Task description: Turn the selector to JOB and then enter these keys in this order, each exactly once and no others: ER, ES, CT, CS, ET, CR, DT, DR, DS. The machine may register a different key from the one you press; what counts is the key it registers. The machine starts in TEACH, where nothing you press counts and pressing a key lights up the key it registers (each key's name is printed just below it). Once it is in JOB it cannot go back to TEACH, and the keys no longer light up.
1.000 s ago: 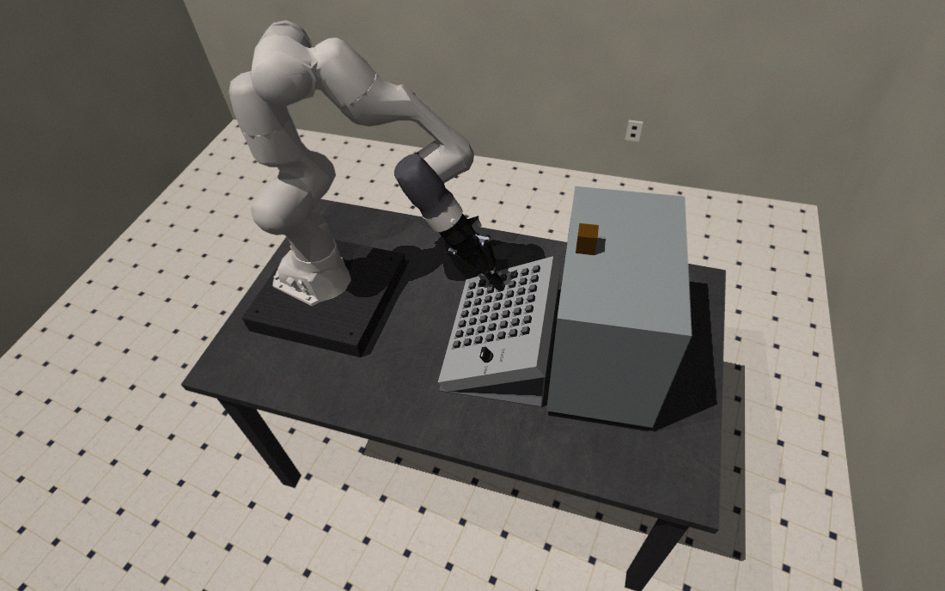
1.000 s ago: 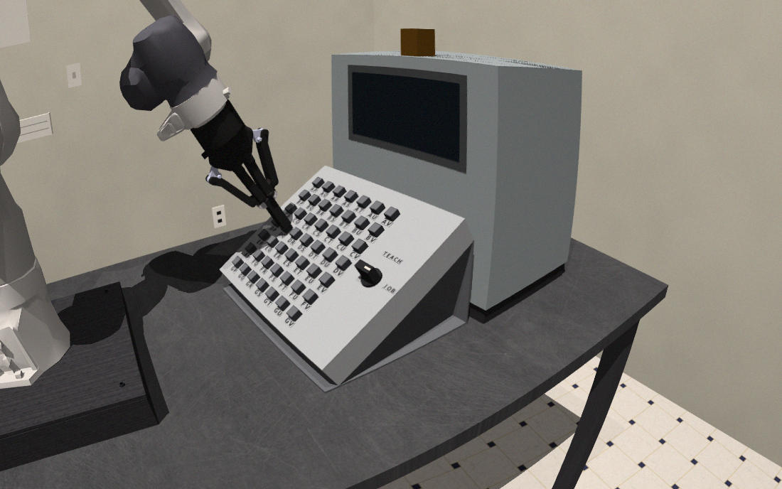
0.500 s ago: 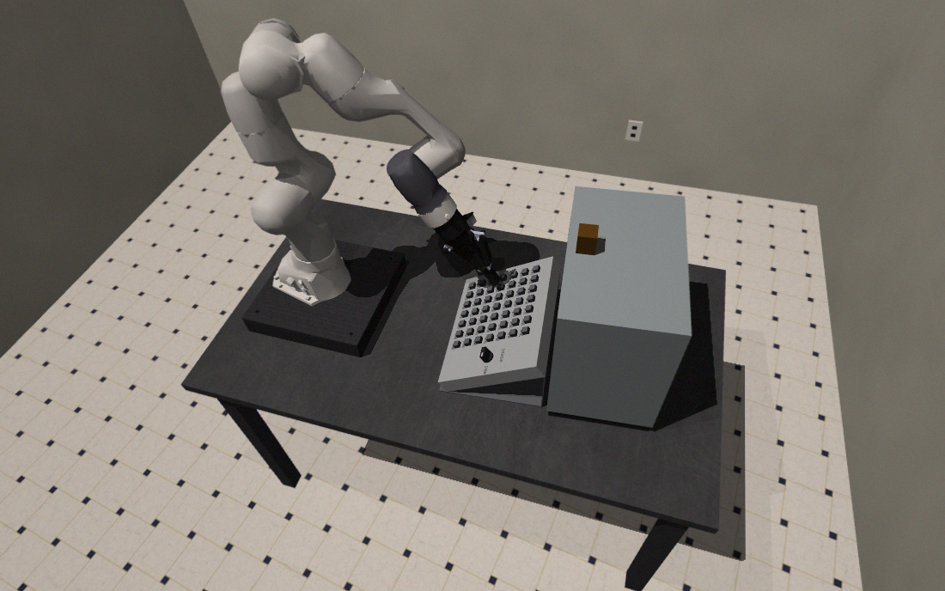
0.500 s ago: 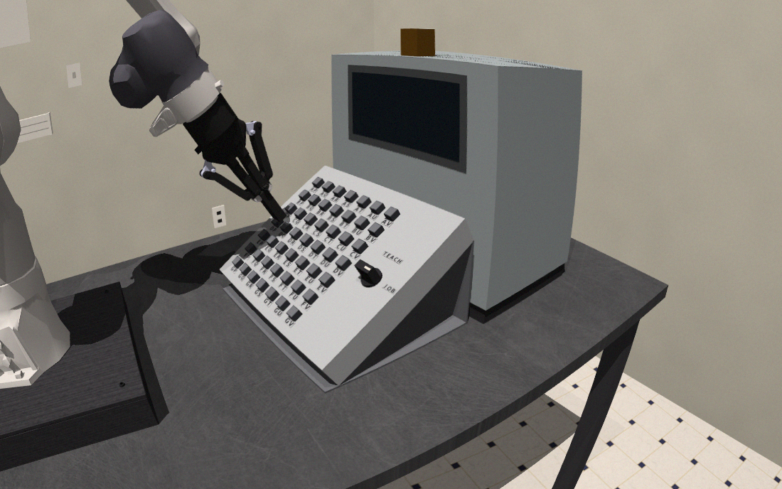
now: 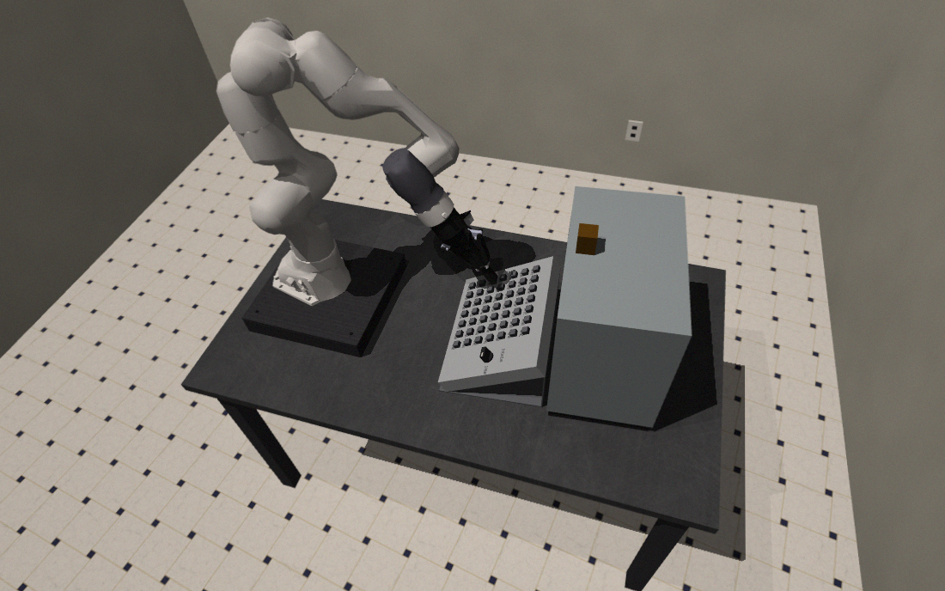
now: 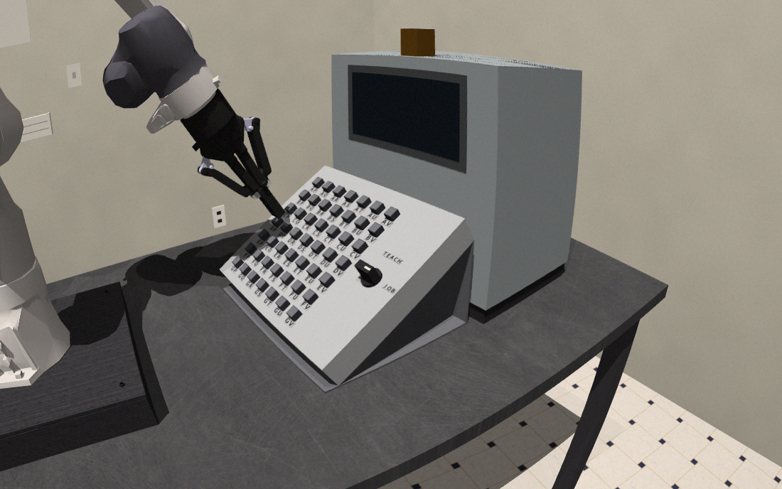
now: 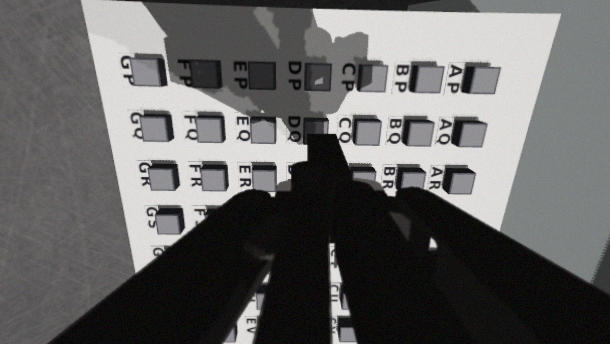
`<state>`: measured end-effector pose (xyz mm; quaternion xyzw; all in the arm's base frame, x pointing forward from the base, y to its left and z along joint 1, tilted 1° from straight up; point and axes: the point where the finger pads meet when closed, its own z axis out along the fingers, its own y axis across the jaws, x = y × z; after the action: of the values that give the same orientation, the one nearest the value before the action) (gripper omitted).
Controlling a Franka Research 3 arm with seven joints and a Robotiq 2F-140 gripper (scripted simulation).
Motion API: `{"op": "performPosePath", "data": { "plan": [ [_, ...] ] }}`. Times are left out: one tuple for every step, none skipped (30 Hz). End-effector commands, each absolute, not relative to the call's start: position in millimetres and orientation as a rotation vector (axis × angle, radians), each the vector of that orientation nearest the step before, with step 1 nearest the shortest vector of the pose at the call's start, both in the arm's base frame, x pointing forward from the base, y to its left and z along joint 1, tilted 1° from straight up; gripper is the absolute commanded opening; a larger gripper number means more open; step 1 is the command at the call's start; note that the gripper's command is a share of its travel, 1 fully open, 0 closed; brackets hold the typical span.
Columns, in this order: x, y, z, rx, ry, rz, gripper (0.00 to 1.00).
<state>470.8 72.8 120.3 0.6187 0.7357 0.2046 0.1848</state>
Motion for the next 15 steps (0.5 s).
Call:
{"op": "performPosePath", "data": {
  "plan": [
    [471.5,65.6,119.9,1.799,2.066,0.561,0.10],
    [472.1,61.4,119.9,1.799,2.066,0.561,0.10],
    [472.7,57.3,119.9,1.799,2.066,0.561,0.10],
    [473.2,53.6,119.9,1.799,2.066,0.561,0.10],
    [473.6,50.5,119.9,1.799,2.066,0.561,0.10],
    [473.9,48.2,119.9,1.799,2.066,0.561,0.10],
    [474.1,46.8,119.9,1.799,2.066,0.561,0.10],
    [474.2,46.2,119.9,1.799,2.066,0.561,0.10],
    [474.2,46.1,119.9,1.799,2.066,0.561,0.10],
    [474.2,46.1,119.9,1.799,2.066,0.561,0.10],
    [474.3,46.1,119.8,1.799,2.066,0.561,0.10],
    [474.3,46.1,119.8,1.799,2.066,0.561,0.10],
    [474.3,46.1,119.8,1.799,2.066,0.561,0.10],
    [474.6,46.2,119.4,1.799,2.066,0.561,0.10],
    [475.0,46.3,118.7,1.799,2.066,0.561,0.10]
  ]
}}
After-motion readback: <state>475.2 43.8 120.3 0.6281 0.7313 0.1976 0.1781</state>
